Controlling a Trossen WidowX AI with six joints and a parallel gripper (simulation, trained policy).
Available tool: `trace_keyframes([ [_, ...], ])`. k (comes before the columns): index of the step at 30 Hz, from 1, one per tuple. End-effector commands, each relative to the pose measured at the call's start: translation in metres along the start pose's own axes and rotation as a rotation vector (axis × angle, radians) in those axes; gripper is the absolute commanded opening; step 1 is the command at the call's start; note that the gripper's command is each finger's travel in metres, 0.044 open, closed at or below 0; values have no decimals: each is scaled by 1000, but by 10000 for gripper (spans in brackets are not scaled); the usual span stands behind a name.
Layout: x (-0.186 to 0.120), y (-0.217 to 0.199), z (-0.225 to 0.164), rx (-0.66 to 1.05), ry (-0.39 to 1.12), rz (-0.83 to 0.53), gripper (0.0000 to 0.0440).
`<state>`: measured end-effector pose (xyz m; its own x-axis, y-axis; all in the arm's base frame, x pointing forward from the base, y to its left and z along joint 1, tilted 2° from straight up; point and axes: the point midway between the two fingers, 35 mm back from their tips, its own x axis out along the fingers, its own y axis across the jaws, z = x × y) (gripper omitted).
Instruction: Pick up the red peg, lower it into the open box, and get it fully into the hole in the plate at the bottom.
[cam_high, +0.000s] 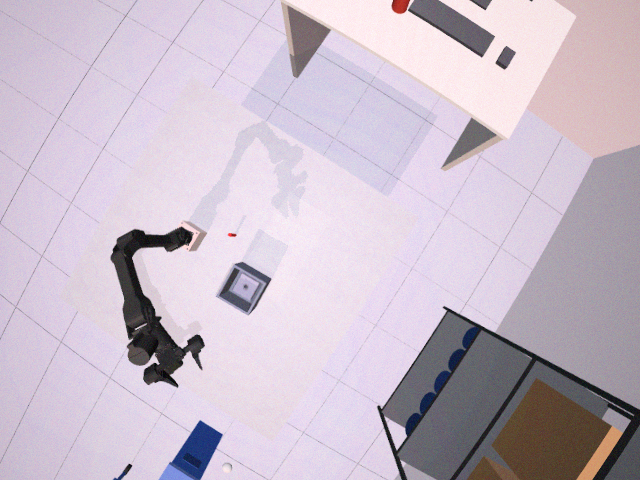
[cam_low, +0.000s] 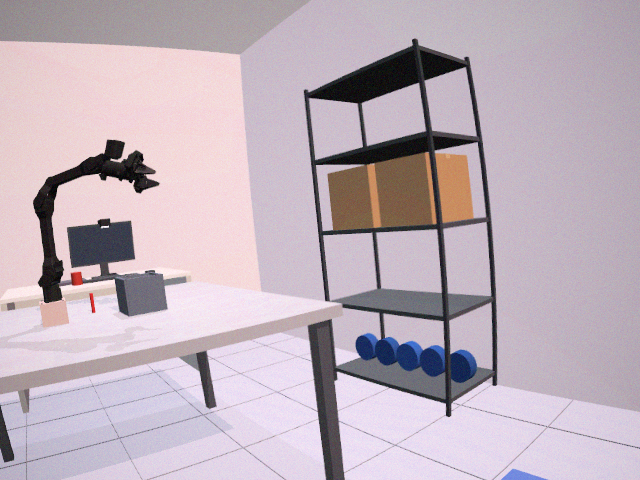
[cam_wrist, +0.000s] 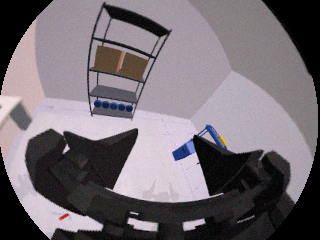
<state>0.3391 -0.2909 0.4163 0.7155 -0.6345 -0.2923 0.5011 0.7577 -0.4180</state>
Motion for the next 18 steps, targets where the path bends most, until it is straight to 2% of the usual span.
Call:
trace_keyframes([
  [1,0,1,-2,1,12,4,424],
  [2,0,4,-5,3,26,13,440],
  [9,-8,50,-14,133,90,123,440],
  [18,-35,115,-16,381,162,255,439],
])
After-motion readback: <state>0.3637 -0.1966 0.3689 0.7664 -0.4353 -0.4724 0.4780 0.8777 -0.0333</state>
